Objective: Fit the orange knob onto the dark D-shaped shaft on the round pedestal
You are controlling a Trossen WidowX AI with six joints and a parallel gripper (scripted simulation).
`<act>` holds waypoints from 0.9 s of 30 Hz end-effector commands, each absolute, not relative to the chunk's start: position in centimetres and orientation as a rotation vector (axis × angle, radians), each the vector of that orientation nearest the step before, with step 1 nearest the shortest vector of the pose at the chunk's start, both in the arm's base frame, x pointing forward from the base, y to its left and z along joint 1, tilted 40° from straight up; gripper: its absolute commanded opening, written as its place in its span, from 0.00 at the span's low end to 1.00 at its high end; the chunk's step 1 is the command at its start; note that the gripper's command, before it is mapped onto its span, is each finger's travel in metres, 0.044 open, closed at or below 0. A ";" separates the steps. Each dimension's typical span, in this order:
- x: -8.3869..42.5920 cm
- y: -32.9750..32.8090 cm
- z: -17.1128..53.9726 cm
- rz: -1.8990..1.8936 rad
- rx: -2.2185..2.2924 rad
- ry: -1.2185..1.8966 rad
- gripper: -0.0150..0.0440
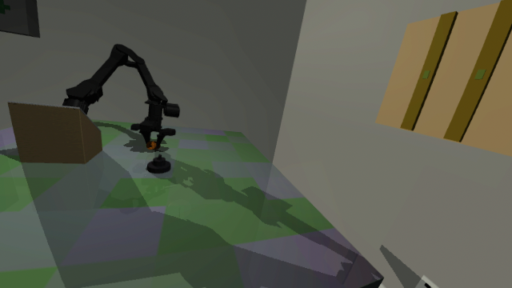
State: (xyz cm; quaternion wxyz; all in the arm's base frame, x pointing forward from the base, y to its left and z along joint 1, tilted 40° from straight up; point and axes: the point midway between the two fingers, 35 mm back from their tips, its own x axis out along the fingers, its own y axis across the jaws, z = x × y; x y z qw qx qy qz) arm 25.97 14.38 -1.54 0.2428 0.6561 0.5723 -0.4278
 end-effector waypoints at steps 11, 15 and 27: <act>26.4 15.0 -0.4 -1.287 1.641 1.457 0.56; 26.5 15.2 -0.1 -1.320 1.595 1.426 0.56; 26.8 15.8 0.7 -1.417 1.450 1.327 0.56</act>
